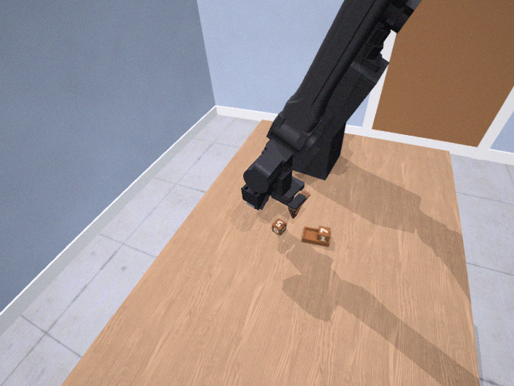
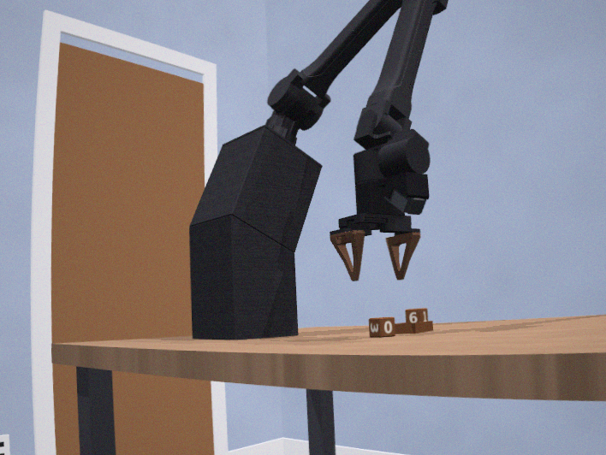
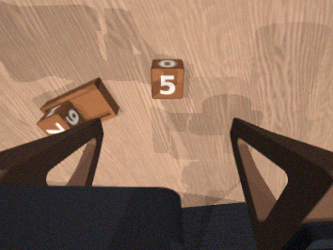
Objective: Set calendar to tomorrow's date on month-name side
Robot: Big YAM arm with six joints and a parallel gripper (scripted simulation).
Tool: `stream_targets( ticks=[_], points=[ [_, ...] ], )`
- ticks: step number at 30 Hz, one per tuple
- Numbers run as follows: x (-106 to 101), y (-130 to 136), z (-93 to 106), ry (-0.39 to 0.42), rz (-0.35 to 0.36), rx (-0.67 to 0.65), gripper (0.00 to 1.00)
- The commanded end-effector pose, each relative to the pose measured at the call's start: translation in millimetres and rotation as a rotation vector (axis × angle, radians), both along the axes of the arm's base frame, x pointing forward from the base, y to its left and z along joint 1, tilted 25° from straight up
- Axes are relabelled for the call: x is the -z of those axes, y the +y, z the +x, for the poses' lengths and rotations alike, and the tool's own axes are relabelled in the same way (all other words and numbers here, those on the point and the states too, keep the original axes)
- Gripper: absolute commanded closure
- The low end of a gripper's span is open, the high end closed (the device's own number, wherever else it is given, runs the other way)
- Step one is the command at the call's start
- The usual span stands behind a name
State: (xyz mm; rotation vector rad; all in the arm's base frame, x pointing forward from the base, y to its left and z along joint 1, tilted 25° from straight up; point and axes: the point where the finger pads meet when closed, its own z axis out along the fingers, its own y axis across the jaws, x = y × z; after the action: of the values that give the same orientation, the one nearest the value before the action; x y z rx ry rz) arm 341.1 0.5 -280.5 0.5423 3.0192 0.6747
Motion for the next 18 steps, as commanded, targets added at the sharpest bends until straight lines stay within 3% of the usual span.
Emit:
stream_targets(
  ticks=[1, 18],
  points=[
    [-9.9, -13.0, 17.1, -0.052, -0.015, 0.022, 0.55],
    [-8.1, -12.5, 15.3, -0.047, -0.014, 0.022, 0.55]
  ],
)
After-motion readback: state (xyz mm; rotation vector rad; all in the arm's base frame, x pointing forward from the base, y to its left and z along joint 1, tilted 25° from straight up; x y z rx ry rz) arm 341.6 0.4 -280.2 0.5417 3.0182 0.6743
